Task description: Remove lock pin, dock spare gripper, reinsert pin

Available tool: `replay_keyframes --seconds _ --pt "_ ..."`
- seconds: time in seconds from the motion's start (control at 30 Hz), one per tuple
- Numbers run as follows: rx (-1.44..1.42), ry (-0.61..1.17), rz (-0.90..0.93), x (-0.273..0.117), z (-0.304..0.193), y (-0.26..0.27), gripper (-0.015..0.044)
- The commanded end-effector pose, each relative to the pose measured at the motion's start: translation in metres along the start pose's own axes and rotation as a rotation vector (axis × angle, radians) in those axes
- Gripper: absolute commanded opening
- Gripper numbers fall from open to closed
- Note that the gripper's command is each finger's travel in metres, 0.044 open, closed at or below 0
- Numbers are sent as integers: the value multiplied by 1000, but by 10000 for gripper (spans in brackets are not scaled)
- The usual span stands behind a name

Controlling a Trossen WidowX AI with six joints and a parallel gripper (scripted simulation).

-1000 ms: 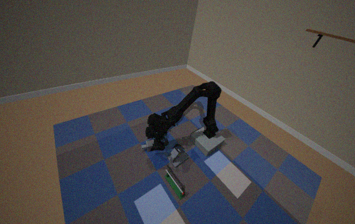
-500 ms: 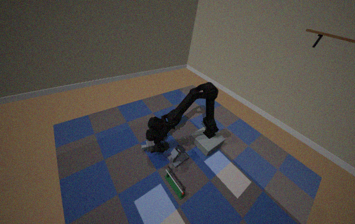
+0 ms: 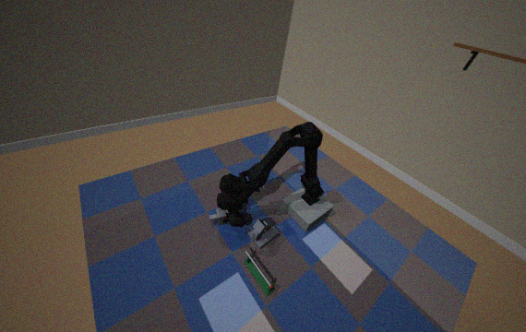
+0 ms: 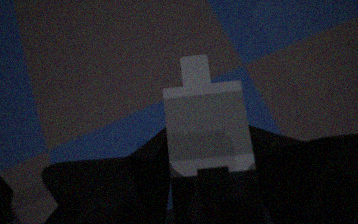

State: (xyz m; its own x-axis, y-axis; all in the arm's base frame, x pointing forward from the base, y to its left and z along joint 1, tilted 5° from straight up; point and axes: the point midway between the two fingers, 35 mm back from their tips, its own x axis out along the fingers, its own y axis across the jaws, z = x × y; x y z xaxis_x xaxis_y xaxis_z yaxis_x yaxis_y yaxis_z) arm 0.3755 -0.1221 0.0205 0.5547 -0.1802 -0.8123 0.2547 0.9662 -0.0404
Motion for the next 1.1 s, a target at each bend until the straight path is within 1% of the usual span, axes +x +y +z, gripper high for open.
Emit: replay_keyframes --seconds 0.0,0.1,0.27,0.3,0.93,1.07 --pt "-4 0 1 0 0 0 157" --pt "-4 0 1 0 0 0 138" --pt "-4 0 1 -6 5 0 6" --pt "-4 0 1 -9 8 0 0" --pt "-4 -1 1 -101 58 0 0" --pt "-4 -1 1 -105 59 0 0"
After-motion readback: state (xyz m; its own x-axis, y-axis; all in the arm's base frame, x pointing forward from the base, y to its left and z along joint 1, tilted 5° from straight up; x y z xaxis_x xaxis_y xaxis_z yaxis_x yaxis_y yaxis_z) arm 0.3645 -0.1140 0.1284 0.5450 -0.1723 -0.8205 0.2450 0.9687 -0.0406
